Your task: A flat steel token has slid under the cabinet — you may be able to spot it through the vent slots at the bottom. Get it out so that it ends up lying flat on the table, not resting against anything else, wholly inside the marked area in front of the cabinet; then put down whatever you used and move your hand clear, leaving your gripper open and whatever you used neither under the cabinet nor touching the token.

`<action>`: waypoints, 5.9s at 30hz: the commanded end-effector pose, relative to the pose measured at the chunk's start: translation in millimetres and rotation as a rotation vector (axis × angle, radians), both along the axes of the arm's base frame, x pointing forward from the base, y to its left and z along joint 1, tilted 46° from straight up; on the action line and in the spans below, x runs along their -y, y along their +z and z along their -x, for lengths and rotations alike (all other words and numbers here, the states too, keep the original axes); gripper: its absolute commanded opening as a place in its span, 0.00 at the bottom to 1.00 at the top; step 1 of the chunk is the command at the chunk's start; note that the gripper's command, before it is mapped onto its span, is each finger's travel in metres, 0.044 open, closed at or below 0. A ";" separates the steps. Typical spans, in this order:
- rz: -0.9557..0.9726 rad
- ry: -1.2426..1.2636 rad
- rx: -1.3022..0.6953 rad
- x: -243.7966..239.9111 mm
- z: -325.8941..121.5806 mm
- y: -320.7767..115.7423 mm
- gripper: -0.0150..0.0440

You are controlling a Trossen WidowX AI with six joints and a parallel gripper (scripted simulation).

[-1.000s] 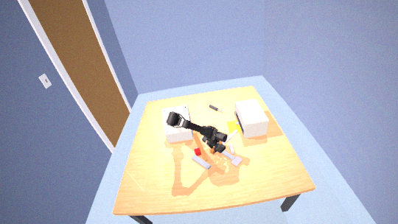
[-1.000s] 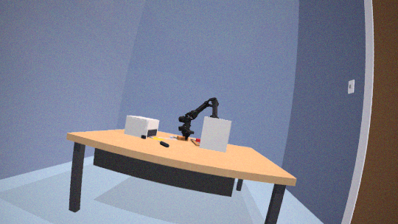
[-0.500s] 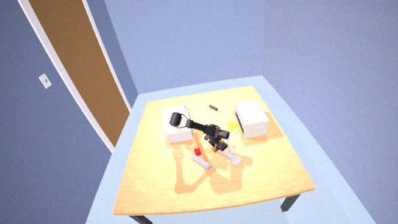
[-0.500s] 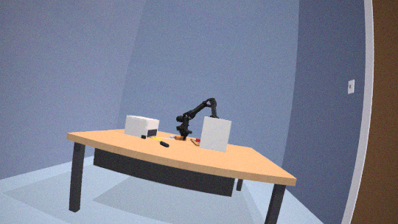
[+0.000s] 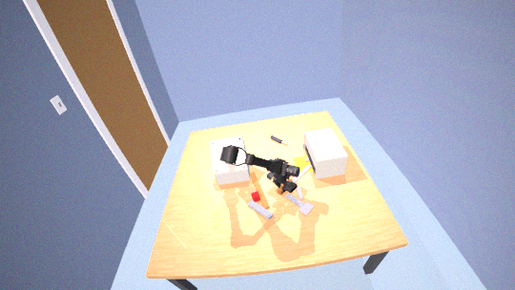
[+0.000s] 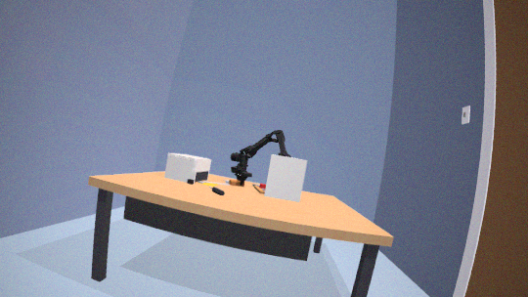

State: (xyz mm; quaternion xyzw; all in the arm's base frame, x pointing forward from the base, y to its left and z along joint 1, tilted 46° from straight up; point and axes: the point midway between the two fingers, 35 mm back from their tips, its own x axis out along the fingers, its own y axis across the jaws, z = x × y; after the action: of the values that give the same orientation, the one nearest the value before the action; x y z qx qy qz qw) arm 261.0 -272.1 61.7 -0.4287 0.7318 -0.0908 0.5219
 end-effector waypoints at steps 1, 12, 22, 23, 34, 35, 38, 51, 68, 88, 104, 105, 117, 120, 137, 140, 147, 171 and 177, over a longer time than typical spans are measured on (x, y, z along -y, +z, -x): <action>-0.003 0.002 0.005 -2.6 -8.2 -3.8 0.25; -0.003 0.002 0.005 -8.2 -22.4 -11.3 0.25; -0.004 0.003 0.006 -13.1 -35.3 -18.0 0.25; -0.004 0.003 0.006 -13.6 -36.6 -18.7 0.25; -0.004 0.003 0.006 -19.1 -50.8 -25.9 0.25; -0.004 0.003 0.006 -19.5 -52.1 -26.6 0.25; -0.004 0.003 0.007 -21.0 -56.0 -28.6 0.25; -0.005 0.003 0.007 -27.3 -72.3 -36.8 0.25; -0.005 0.003 0.007 -34.7 -75.7 -46.1 0.25; -0.005 0.003 0.007 -39.3 -71.1 -50.8 0.25; -0.005 0.003 0.006 -31.1 -55.1 -40.1 0.25; -0.005 0.003 0.006 -30.6 -54.0 -39.4 0.25; -0.004 0.003 0.006 -23.9 -40.1 -30.8 0.25; -0.004 0.003 0.006 -22.3 -36.6 -28.6 0.25; -0.004 0.002 0.005 -12.4 -16.4 -16.0 0.25; -0.004 0.002 0.005 -10.6 -12.7 -13.7 0.25; -0.003 0.002 0.004 -6.4 -4.0 -8.3 0.25; 0.003 0.001 0.005 4.5 16.4 8.0 0.25; 0.001 0.000 0.006 0.0 16.0 12.4 0.25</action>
State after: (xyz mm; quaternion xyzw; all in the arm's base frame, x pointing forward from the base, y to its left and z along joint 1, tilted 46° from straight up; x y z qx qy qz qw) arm 242.9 -275.8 70.3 -0.4274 0.7324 -0.0926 0.5219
